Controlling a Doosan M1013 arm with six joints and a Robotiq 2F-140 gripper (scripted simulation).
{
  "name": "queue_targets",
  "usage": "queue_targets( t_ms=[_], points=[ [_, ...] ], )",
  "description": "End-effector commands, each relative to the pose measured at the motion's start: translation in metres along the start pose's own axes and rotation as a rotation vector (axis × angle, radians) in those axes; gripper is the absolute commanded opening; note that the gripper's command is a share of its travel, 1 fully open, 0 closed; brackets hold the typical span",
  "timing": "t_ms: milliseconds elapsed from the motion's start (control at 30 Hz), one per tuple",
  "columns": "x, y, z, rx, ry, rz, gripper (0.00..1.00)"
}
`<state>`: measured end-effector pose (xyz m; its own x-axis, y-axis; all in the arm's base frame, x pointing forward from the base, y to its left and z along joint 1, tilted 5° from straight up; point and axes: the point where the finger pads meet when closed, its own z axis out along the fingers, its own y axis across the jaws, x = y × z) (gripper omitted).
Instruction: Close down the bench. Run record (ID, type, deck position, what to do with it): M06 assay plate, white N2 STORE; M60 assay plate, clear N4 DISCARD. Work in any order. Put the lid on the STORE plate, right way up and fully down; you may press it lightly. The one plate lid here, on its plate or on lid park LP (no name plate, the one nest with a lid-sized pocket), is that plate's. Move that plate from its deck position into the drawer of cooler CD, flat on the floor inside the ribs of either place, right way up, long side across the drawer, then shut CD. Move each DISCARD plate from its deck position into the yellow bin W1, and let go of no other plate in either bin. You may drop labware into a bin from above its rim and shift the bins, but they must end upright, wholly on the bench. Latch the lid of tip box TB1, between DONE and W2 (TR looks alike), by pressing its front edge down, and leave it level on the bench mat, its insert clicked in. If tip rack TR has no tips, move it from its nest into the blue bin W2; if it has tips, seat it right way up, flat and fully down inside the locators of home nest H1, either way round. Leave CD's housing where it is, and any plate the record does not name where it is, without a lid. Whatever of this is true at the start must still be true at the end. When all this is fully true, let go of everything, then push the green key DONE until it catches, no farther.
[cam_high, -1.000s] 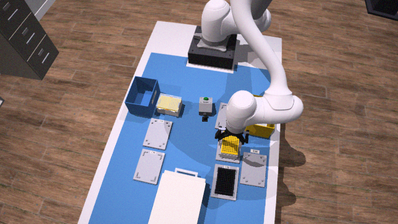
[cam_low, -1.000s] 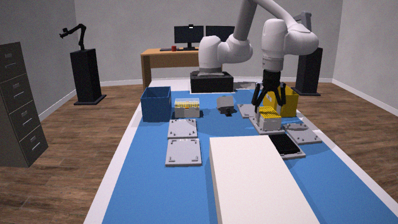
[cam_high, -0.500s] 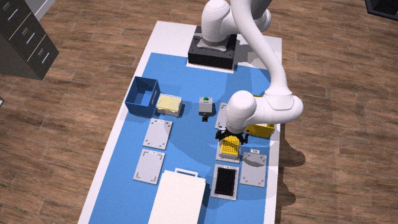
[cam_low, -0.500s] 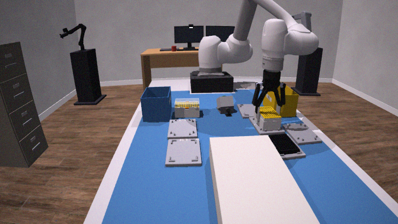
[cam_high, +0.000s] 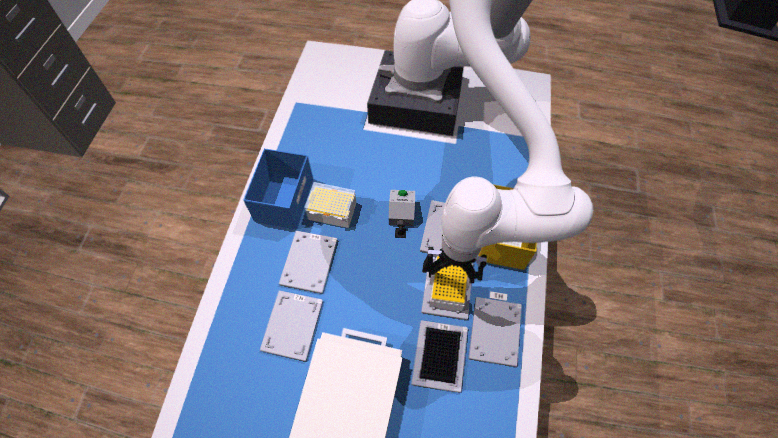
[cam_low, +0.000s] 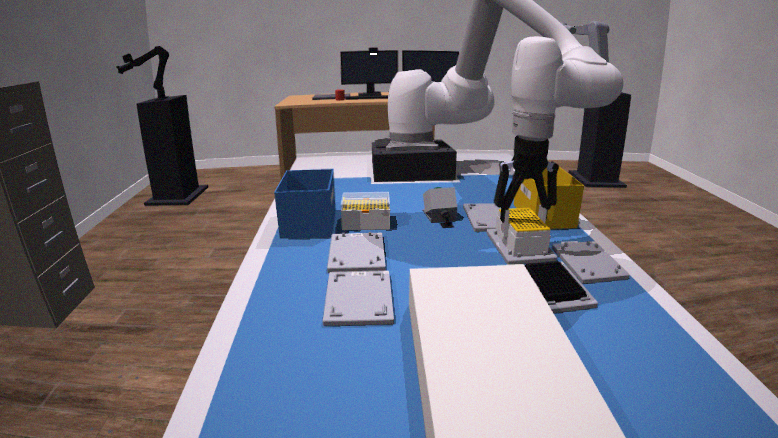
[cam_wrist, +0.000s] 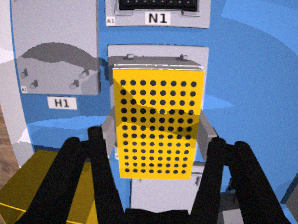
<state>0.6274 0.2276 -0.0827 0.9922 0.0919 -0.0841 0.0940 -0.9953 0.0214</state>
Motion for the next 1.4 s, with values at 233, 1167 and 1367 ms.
queue_targets(
  t_ms=[233,1167,1367],
  points=[
    [0.0000,0.0000,0.0000,0.000,0.000,0.000,0.00],
    [0.0000,0.0000,-0.0017,0.000,0.000,0.000,0.00],
    [0.0000,0.0000,-0.0030,0.000,0.000,0.000,0.00]
  ],
)
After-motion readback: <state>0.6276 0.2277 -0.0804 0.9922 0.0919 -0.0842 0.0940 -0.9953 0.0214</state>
